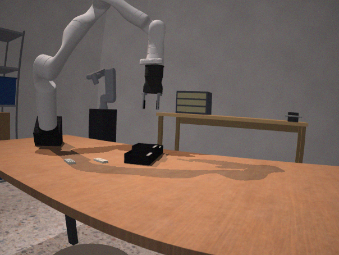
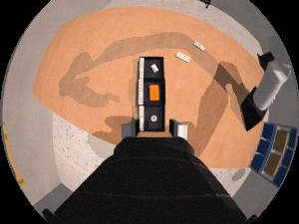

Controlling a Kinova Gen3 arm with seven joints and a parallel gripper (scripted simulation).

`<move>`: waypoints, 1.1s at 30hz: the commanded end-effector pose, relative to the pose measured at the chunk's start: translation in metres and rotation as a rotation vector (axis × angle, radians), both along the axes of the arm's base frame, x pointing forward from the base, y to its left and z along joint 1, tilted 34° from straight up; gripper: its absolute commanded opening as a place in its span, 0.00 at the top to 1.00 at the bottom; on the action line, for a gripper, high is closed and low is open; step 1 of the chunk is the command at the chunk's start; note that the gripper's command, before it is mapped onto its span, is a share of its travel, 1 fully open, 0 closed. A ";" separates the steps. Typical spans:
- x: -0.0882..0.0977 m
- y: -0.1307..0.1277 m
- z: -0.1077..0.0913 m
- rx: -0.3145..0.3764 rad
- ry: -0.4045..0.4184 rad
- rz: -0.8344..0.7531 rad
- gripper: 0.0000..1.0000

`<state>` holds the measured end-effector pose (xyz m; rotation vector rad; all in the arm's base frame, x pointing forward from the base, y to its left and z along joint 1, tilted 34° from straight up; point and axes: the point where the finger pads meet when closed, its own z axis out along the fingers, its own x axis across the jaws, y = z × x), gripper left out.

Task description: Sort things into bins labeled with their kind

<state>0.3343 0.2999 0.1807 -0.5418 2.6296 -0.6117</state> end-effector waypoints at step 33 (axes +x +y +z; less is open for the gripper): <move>-0.012 0.012 0.019 0.002 -0.001 0.013 0.00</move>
